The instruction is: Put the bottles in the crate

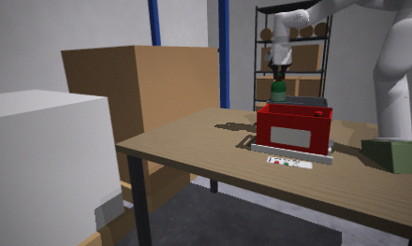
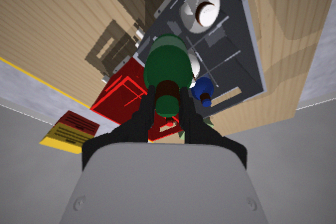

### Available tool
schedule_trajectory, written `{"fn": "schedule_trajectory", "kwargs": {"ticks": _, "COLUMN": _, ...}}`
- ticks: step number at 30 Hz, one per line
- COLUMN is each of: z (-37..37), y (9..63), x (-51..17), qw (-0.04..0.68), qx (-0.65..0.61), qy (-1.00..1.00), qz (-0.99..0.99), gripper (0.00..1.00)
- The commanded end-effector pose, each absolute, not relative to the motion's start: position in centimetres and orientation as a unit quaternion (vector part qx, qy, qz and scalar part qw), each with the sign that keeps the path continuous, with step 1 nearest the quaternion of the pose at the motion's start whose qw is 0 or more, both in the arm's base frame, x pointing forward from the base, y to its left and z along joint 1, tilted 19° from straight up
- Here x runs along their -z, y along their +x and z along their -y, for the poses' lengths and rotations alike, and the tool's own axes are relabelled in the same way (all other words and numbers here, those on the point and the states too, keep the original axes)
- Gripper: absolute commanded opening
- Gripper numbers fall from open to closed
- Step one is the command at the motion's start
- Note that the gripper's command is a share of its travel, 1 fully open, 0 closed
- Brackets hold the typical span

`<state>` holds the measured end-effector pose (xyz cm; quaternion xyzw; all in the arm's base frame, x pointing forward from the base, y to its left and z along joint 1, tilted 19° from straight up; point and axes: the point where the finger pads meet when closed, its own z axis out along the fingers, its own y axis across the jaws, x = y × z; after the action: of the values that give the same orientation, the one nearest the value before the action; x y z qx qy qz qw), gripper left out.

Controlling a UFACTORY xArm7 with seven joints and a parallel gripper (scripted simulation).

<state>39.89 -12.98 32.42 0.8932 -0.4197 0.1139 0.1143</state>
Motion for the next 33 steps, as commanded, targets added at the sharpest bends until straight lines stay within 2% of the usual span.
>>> {"fn": "schedule_trajectory", "kwargs": {"ticks": 1, "z": 12.8, "y": 39.9, "x": -33.2, "qw": 0.114, "qx": -0.116, "qy": 0.893, "qz": 0.419, "gripper": 0.0}}
{"fn": "schedule_trajectory", "kwargs": {"ticks": 33, "z": 11.5, "y": 39.3, "x": -35.6, "qw": 0.114, "qx": -0.116, "qy": 0.893, "qz": 0.419, "gripper": 0.0}}
